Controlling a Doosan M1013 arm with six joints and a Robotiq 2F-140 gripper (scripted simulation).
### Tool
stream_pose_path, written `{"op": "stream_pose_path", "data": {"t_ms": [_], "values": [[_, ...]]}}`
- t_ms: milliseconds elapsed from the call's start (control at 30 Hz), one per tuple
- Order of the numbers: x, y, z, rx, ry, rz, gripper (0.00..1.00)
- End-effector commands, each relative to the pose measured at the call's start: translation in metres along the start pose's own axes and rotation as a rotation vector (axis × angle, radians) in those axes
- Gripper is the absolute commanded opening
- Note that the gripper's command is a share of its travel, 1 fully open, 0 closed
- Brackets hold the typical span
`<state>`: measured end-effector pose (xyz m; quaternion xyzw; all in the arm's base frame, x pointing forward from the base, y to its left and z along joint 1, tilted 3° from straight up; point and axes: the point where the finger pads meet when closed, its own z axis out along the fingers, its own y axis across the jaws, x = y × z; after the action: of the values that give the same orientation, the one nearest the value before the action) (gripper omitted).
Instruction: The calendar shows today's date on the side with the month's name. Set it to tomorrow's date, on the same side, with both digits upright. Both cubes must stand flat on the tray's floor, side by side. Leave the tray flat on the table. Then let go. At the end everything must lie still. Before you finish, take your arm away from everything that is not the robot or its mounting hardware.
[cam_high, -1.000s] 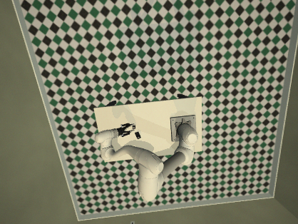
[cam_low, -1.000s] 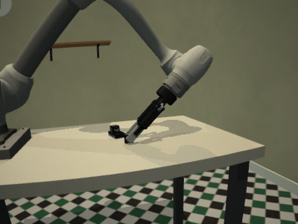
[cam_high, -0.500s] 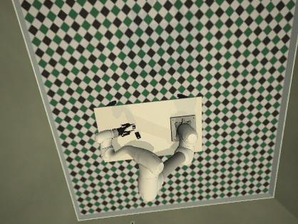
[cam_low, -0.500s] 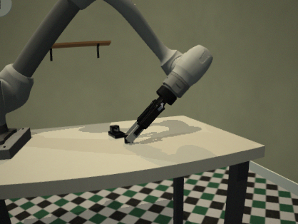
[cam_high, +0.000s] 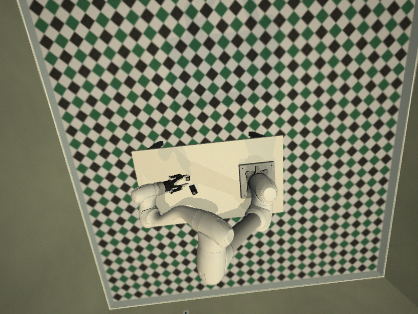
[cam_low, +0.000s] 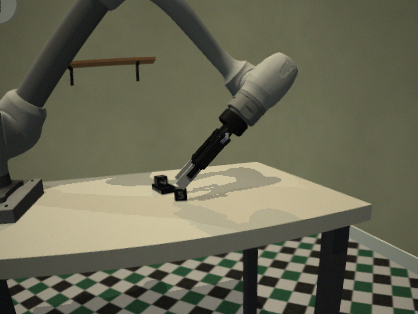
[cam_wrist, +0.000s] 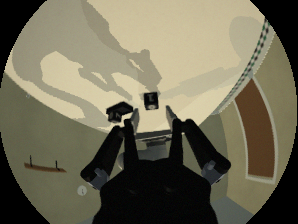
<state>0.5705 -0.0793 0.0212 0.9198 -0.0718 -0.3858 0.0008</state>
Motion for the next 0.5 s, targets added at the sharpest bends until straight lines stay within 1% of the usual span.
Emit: {"op": "stream_pose_path", "data": {"t_ms": [0,267,467], "values": [[-0.006,0.0,-0.006,0.0,0.0,0.0,0.41],[-0.023,0.0,-0.023,0.0,0.0,0.0,0.41],[-0.027,0.0,-0.027,0.0,0.0,0.0,0.41]]}}
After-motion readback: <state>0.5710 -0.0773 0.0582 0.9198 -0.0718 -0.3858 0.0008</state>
